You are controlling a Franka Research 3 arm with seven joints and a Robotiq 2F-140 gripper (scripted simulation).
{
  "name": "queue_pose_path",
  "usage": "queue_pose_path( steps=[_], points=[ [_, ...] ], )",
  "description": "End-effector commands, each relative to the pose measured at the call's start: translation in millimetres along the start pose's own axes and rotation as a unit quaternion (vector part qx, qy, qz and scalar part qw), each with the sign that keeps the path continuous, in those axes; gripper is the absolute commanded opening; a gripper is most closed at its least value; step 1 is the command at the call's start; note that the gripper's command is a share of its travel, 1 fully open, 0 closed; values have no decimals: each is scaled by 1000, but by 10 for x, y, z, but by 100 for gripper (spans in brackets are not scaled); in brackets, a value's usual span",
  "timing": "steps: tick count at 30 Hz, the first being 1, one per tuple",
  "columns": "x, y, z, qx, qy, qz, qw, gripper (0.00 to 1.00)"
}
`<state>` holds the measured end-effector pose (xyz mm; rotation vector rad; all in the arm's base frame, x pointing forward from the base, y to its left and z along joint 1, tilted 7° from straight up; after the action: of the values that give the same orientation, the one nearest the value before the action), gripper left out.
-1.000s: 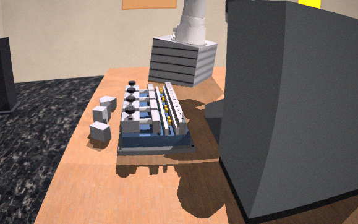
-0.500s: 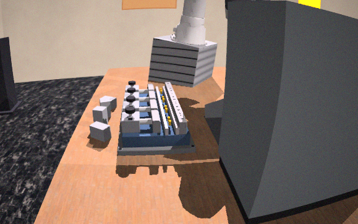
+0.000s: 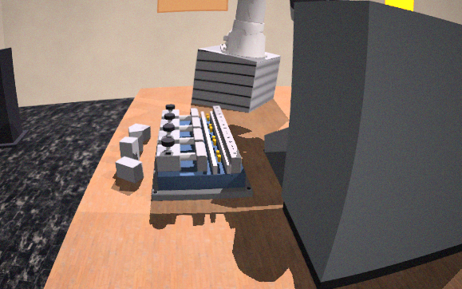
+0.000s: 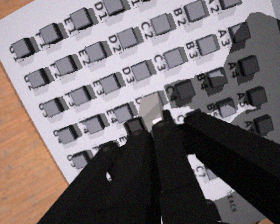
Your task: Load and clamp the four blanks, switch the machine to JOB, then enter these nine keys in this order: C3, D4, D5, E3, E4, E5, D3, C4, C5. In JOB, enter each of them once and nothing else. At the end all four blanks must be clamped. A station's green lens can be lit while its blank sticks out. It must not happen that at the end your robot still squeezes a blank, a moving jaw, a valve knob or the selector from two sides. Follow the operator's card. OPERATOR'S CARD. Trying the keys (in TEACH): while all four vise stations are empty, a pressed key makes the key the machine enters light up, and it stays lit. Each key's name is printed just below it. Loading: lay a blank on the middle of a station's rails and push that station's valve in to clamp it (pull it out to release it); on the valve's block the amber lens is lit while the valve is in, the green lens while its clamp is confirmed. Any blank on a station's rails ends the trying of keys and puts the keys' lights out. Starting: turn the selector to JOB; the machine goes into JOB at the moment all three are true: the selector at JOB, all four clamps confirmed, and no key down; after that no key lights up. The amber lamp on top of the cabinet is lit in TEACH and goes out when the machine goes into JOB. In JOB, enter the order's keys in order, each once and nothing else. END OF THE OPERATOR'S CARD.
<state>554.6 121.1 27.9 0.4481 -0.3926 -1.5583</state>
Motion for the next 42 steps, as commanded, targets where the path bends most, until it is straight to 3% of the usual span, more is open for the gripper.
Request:
queue_pose_path(
  steps=[1,9,18,22,24,28,42],
  points=[
    [18,-10,9,-1,-3,4,1000,0],
    [20,11,100,-1,-3,4,1000,0],
    [32,131,606,-1,-3,4,1000,0],
    [43,227,1012,-1,-3,4,1000,0],
    [43,227,1012,-1,-3,4,1000,0],
    [51,297,1310,-1,-3,4,1000,0],
    [53,311,1370,-1,-3,4,1000,0]
  ],
)
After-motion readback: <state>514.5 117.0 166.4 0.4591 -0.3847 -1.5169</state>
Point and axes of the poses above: the point where the finger pads meet when closed, its own z axis back along the fingers, its own y axis across the jaws, x = y × z, the point moved 1 cm from there along z, back along the fingers, and after that the axes turned 8 degrees about z, right-handed, at the moved point
